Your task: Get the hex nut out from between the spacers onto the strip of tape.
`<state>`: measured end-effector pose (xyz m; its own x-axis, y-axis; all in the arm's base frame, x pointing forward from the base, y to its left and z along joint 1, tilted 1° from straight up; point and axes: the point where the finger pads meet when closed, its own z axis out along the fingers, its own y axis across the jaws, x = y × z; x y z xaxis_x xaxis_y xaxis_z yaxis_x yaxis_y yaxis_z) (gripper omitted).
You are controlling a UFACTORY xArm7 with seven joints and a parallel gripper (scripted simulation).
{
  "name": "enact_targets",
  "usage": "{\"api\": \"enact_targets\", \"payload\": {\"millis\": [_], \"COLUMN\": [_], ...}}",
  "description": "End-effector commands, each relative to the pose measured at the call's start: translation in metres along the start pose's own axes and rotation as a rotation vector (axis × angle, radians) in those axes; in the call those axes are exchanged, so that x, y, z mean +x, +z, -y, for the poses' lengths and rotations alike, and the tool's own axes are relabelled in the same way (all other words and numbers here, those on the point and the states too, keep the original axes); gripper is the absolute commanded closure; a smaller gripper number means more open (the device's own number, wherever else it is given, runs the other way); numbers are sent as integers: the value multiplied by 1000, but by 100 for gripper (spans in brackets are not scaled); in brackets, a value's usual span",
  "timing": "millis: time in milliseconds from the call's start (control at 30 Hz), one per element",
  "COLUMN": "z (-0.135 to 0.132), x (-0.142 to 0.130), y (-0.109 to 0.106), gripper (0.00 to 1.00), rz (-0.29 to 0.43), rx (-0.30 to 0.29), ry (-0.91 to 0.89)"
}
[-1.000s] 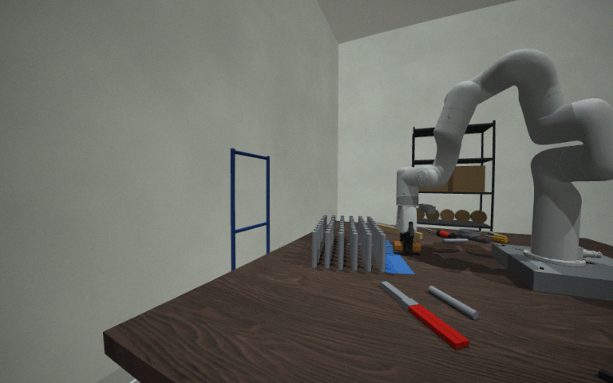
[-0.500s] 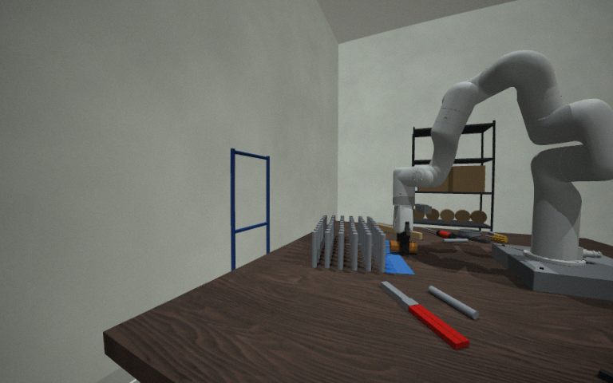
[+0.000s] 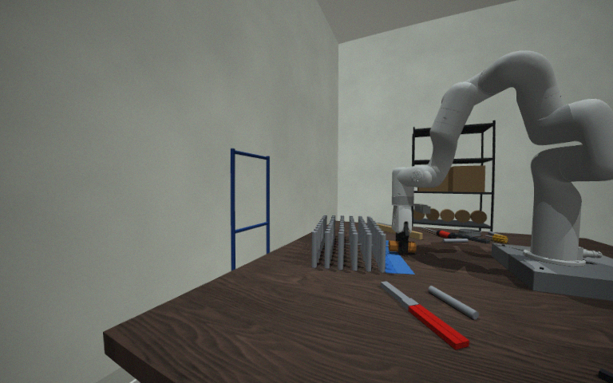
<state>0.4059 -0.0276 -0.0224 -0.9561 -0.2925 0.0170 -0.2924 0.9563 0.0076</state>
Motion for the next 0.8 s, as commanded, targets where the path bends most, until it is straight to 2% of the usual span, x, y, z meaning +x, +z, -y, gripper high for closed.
{"api": "enact_targets", "payload": {"millis": [0,767], "z": [1,2], "x": [-4,-10], "y": [-1,-2], "gripper": [100,100], "rz": [4,4], "rx": [1,1], "ry": [0,0]}}
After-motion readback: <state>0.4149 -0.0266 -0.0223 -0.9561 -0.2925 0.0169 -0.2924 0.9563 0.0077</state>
